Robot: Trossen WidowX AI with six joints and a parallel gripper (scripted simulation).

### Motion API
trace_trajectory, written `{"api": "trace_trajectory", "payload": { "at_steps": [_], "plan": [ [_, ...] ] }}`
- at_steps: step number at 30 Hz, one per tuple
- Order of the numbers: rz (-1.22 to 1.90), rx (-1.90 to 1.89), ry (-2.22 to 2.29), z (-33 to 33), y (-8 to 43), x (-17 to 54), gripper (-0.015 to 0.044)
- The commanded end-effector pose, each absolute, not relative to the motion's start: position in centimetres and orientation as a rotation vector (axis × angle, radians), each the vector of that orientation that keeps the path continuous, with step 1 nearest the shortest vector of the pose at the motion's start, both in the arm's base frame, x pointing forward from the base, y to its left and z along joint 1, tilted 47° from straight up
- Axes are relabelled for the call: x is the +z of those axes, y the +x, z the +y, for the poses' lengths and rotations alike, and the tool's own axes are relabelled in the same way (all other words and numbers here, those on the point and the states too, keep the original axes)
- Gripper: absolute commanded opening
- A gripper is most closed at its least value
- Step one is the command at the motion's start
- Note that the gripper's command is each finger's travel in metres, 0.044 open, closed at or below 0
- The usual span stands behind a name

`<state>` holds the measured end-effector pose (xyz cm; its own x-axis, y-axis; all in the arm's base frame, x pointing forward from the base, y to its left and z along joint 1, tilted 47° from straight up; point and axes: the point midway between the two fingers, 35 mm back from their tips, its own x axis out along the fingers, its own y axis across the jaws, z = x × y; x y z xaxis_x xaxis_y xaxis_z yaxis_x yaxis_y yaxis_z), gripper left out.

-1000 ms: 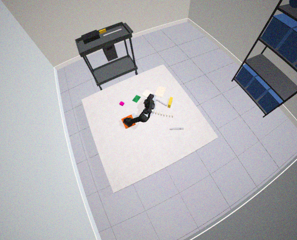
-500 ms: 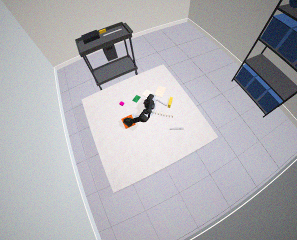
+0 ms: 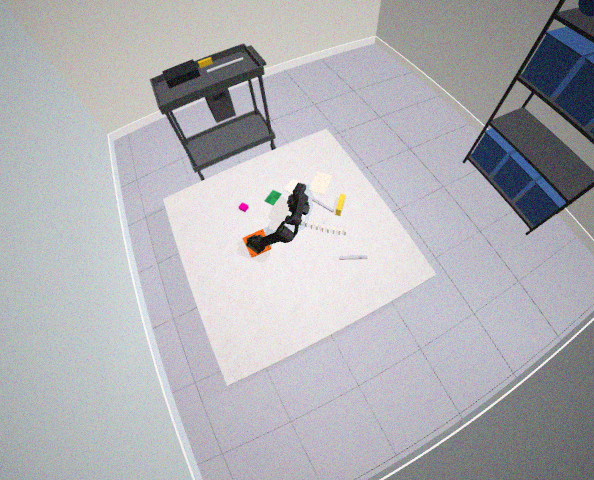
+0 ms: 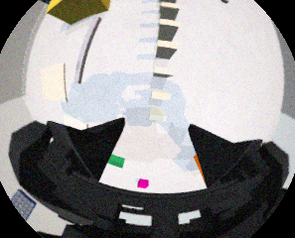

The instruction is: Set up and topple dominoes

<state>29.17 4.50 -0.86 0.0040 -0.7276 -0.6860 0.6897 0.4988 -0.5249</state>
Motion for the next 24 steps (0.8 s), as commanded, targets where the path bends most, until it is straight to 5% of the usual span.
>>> {"api": "trace_trajectory", "payload": {
  "at_steps": [1,10,24],
  "plan": [
    [1.092,-1.092,-0.016,9.1,29.6,3.2,0.0440],
    [1.093,-1.107,-0.017,11.3,28.9,5.8,0.0440],
    [1.616,-0.290,-0.980,9.3,27.0,0.7,0.0072]
  ]
}}
